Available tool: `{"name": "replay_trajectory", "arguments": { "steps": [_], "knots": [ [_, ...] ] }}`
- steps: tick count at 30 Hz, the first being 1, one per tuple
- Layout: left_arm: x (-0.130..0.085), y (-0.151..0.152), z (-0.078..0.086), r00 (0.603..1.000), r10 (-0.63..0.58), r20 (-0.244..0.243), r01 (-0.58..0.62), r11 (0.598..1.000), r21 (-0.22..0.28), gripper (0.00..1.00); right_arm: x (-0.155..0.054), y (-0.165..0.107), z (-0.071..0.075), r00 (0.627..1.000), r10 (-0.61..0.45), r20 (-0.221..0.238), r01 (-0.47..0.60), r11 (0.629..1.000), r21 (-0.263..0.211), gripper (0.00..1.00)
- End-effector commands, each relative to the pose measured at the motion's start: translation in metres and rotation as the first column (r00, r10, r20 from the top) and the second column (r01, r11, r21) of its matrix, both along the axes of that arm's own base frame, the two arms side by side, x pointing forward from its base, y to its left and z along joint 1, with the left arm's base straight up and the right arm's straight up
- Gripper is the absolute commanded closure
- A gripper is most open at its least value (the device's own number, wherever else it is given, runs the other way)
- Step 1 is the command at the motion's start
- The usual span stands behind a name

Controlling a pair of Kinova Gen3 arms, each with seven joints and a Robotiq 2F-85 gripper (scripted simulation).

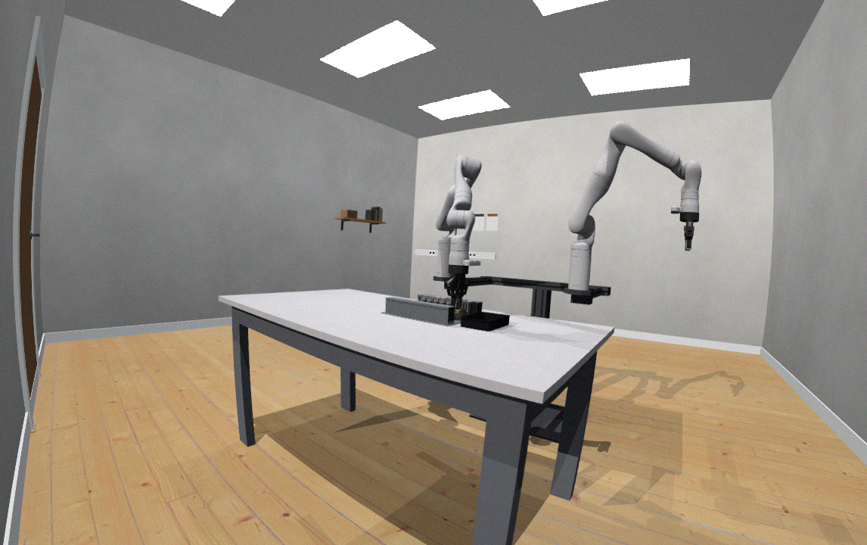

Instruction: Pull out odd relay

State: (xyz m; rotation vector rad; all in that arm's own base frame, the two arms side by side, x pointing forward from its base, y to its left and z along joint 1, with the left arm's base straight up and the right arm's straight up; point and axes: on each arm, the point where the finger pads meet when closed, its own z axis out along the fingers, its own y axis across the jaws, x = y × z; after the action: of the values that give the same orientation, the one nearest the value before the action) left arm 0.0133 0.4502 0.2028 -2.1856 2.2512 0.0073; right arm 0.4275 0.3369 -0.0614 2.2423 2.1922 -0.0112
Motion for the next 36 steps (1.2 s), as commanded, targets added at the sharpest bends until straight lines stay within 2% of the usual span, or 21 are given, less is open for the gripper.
{"name": "replay_trajectory", "arguments": {
  "steps": [1,7,23,36],
  "knots": [
    [0.000,0.000,0.001,1.000,0.000,0.000,0.000,1.000,0.001,0.002,0.001,0.001,0.003,1.000,0.000,0.002,0.000,1.000,0.002,0.655],
    [0.000,0.000,0.001,1.000,0.000,0.000,0.000,1.000,0.001,0.002,0.000,0.001,0.008,1.000,0.000,0.002,0.000,1.000,0.002,0.655],
    [0.000,0.000,0.001,1.000,0.000,0.000,0.000,1.000,0.001,0.002,0.000,0.001,0.030,1.000,0.000,0.002,0.000,1.000,0.002,0.655],
    [0.000,0.000,0.001,1.000,0.000,0.000,0.000,1.000,0.001,0.002,-0.001,0.001,0.054,1.000,0.000,0.002,0.000,1.000,0.002,0.655]
  ]
}}
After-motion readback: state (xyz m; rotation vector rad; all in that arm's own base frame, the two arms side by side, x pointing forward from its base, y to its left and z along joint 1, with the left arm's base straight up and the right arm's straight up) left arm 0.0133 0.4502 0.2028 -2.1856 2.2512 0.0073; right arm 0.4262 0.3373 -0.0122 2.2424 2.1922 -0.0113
